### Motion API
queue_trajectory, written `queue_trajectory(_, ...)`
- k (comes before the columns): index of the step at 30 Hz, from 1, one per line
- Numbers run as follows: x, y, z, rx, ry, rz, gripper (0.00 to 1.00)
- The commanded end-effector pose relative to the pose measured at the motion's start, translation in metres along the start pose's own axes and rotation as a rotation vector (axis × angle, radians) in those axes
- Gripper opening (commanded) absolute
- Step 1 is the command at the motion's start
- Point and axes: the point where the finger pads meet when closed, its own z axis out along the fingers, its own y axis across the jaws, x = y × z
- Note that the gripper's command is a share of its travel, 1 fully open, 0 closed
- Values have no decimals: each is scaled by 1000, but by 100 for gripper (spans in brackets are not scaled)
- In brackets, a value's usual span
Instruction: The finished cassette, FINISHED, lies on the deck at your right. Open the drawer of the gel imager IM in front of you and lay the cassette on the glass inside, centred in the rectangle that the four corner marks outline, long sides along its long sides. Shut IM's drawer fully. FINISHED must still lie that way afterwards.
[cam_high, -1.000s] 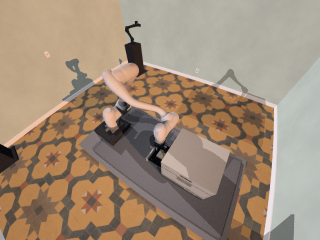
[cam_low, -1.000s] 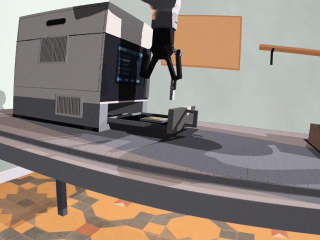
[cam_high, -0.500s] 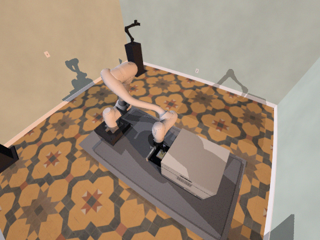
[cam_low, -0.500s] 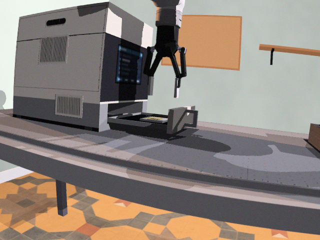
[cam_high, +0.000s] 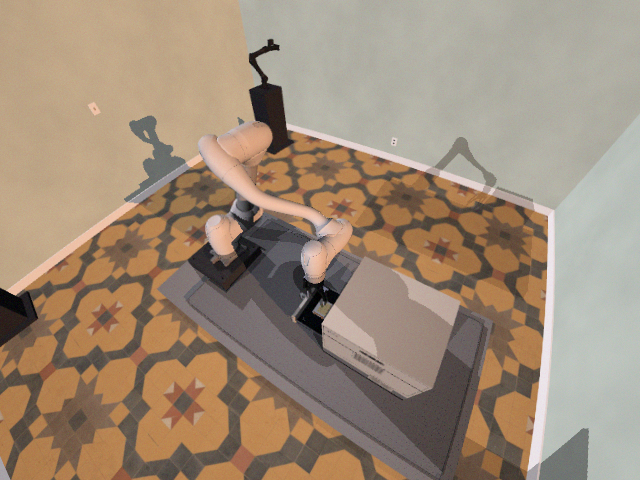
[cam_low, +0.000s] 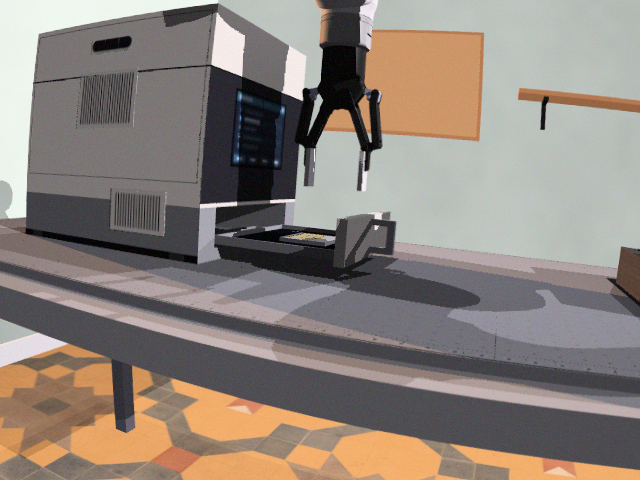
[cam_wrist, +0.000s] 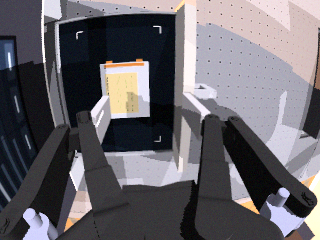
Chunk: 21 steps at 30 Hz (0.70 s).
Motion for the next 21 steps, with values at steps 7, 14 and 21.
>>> queue_trajectory(7, 0, 9, -5, 0, 0, 0, 62)
queue_trajectory(14, 0, 17, -10, 0, 0, 0, 62)
queue_trajectory(21, 0, 25, -15, 0, 0, 0, 62)
